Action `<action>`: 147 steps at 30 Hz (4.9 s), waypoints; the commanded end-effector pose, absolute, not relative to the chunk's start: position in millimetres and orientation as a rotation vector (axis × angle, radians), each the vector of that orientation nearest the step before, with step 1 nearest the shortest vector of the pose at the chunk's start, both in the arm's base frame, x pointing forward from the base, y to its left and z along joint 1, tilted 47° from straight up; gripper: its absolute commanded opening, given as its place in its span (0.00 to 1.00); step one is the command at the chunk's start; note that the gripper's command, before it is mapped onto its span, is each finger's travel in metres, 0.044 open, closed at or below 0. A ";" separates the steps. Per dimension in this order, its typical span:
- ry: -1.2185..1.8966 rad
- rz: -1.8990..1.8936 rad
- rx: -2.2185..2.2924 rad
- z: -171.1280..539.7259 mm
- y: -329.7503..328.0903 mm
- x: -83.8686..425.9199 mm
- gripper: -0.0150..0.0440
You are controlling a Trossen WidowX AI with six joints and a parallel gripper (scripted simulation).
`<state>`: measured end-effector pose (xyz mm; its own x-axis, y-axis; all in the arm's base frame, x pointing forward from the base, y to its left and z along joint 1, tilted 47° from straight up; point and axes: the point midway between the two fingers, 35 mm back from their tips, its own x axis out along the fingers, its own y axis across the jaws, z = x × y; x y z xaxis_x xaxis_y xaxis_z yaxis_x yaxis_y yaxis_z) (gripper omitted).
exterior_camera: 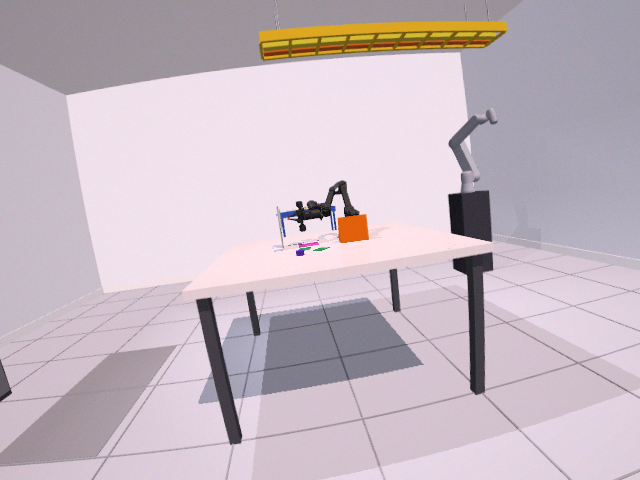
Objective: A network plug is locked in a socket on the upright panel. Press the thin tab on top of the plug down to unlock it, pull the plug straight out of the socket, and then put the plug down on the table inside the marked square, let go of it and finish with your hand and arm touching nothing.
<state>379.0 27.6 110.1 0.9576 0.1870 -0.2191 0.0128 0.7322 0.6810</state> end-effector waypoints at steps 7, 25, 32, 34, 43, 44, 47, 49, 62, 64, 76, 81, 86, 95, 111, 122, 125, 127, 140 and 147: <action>0.277 0.094 0.751 110.7 28.1 371.8 0.25; 0.277 0.094 0.751 108.7 30.1 361.2 0.25; 0.277 0.094 0.751 107.9 30.8 357.1 0.25; 0.277 0.094 0.751 107.7 31.1 355.9 0.25; 0.278 0.094 0.751 106.7 32.1 350.6 0.25; 0.278 0.094 0.751 106.6 32.2 350.0 0.25; 0.278 0.094 0.751 106.2 32.5 348.2 0.25; 0.278 0.094 0.751 106.0 32.7 347.0 0.25; 0.284 0.095 0.748 123.0 46.3 345.7 0.25; 0.283 0.095 0.749 126.5 48.7 344.6 0.25; 0.281 0.094 0.752 147.7 62.5 335.0 0.25; 0.279 0.094 0.753 156.0 67.4 329.9 0.25; 0.299 0.048 0.775 150.4 65.0 330.6 0.25; 0.381 -0.237 0.871 111.7 44.9 332.2 0.25; 0.360 -0.721 0.888 65.6 7.1 312.8 0.25; 0.225 -0.971 0.801 57.4 -15.6 293.5 0.25; 0.201 -0.997 0.784 57.8 -18.1 291.1 0.25; 0.201 -0.997 0.784 57.8 -18.1 291.1 0.25; 0.204 -0.998 0.786 49.9 -24.6 292.3 0.25; 0.205 -0.999 0.787 43.7 -30.2 292.8 0.25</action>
